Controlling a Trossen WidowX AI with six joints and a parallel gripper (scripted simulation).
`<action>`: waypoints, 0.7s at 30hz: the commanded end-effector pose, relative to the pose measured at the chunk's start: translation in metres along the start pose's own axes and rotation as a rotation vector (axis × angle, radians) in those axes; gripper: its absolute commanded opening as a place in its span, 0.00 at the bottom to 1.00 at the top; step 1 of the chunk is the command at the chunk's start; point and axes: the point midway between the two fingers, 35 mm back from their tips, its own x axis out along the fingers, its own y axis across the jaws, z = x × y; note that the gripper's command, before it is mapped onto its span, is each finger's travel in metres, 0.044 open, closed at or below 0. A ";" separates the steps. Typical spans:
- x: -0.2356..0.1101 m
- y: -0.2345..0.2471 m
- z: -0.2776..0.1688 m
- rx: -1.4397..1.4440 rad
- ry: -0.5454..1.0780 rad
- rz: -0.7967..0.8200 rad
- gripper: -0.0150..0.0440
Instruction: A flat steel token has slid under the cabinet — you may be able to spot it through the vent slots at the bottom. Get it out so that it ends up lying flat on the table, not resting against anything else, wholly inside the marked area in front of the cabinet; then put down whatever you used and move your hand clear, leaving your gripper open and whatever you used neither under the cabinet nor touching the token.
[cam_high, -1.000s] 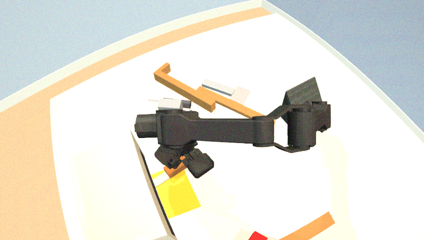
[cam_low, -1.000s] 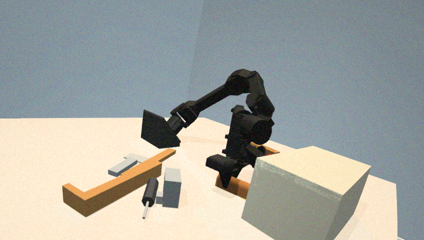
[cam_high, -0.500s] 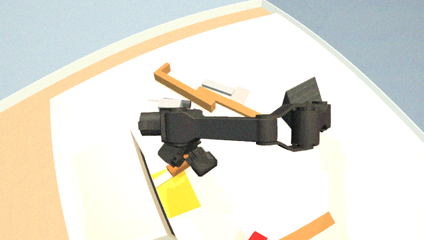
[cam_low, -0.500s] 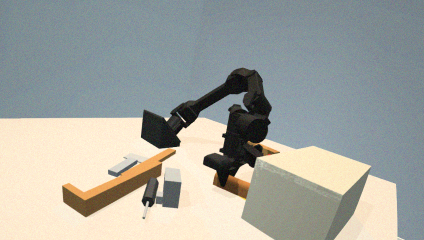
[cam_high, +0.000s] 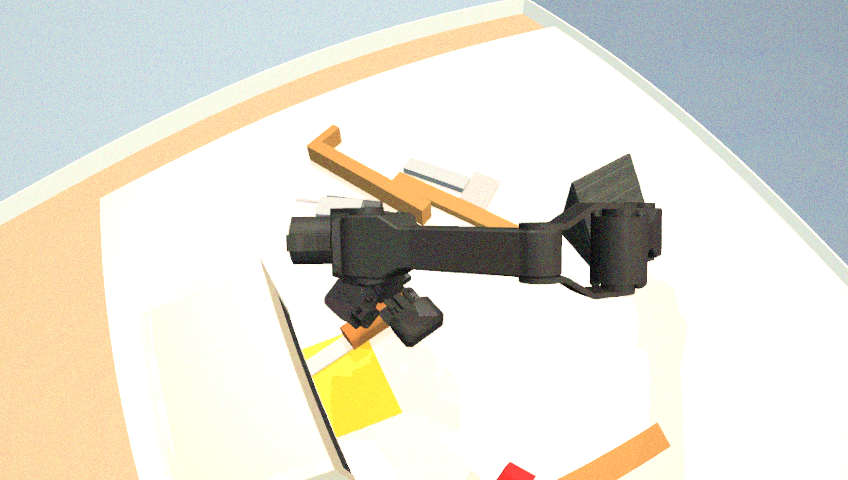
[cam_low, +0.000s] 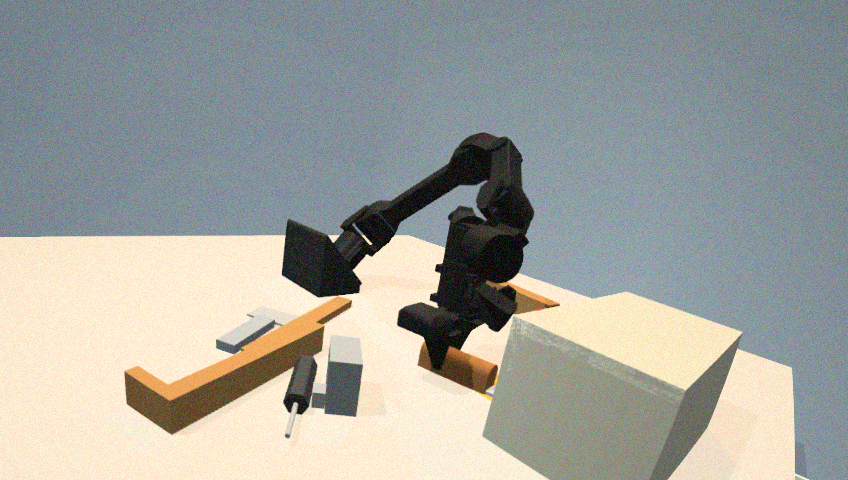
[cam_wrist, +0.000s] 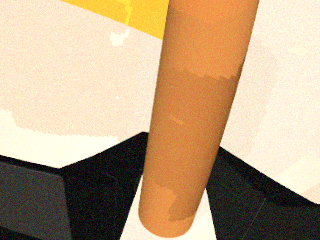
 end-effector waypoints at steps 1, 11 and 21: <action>0.001 0.000 -0.004 0.000 0.001 0.001 0.25; 0.001 -0.001 -0.015 0.000 0.002 0.001 0.25; 0.001 -0.001 -0.026 0.000 0.002 0.001 0.25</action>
